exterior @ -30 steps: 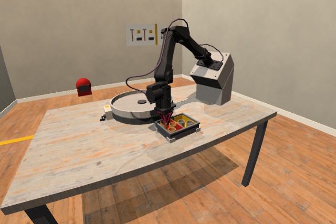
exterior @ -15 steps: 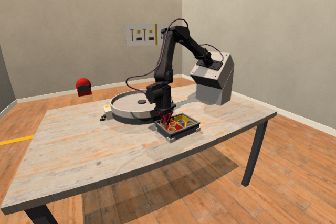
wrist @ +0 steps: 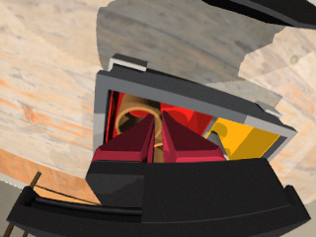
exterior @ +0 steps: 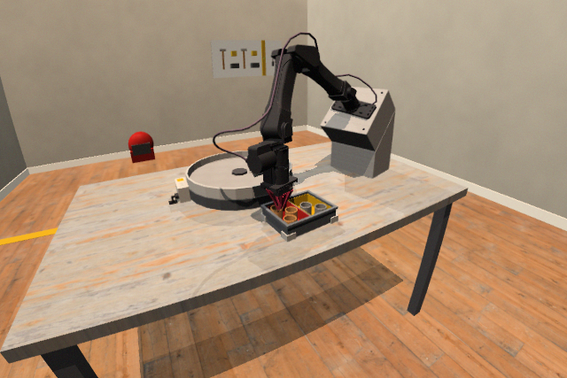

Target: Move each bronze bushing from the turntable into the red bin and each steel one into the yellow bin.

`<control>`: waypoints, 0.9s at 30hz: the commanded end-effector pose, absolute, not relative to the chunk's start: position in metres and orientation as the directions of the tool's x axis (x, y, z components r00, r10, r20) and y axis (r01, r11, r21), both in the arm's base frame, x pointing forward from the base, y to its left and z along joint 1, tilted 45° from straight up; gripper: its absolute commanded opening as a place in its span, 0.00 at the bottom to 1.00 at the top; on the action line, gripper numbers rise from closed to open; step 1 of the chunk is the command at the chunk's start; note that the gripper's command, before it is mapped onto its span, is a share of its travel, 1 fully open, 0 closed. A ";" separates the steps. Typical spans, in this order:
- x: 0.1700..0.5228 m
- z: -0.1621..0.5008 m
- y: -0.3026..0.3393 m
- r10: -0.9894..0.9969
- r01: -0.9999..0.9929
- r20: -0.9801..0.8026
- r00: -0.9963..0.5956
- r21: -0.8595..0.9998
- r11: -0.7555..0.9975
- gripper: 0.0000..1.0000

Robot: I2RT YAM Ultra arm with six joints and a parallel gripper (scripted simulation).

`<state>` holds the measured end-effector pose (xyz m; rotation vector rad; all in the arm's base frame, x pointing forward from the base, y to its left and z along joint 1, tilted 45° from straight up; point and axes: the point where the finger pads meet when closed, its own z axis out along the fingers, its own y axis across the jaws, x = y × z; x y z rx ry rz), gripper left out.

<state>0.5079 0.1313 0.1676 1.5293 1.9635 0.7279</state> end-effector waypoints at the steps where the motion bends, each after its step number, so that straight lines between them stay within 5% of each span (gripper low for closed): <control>1: 0.514 0.184 0.128 0.976 0.652 -0.085 -0.202 0.731 0.199 0.00; 27: 0.513 0.183 0.128 0.976 0.658 -0.086 -0.202 0.726 0.200 0.00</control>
